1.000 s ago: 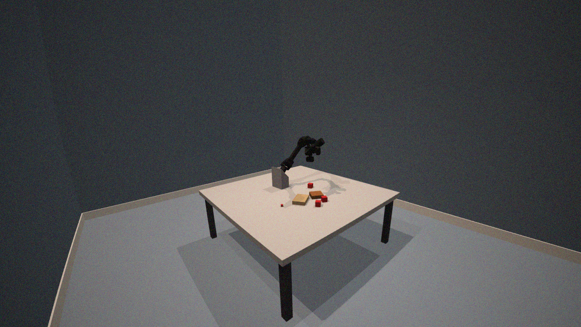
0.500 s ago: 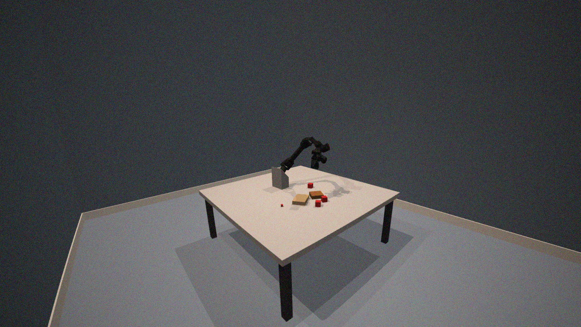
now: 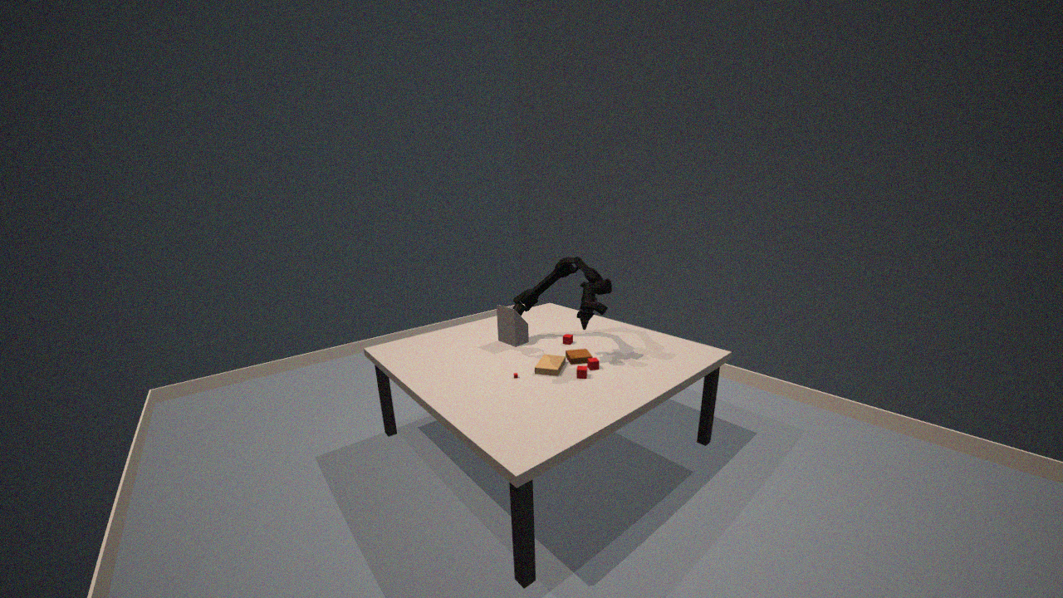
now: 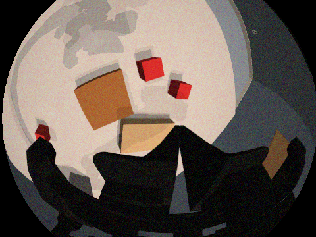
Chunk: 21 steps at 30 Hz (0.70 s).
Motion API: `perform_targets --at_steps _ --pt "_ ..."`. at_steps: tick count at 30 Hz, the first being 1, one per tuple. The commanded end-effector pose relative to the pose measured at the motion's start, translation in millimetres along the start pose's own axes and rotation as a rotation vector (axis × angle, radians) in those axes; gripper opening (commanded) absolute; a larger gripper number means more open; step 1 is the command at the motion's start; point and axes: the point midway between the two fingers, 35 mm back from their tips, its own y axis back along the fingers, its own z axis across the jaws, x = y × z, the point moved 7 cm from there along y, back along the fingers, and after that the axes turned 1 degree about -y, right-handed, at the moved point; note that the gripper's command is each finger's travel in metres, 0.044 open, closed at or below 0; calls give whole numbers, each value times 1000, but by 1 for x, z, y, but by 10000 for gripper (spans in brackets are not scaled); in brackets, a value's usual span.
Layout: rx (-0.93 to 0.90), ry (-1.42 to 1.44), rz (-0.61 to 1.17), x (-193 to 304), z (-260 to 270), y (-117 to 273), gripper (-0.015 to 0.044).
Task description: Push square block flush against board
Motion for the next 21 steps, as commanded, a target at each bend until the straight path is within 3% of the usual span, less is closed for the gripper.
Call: perform_targets --at_steps 1,15,21 --pt "-108 38 -36 -13 9 -14 0" --pt "-507 137 -216 -52 39 -63 0" --pt "-545 143 -237 -55 42 -68 0"
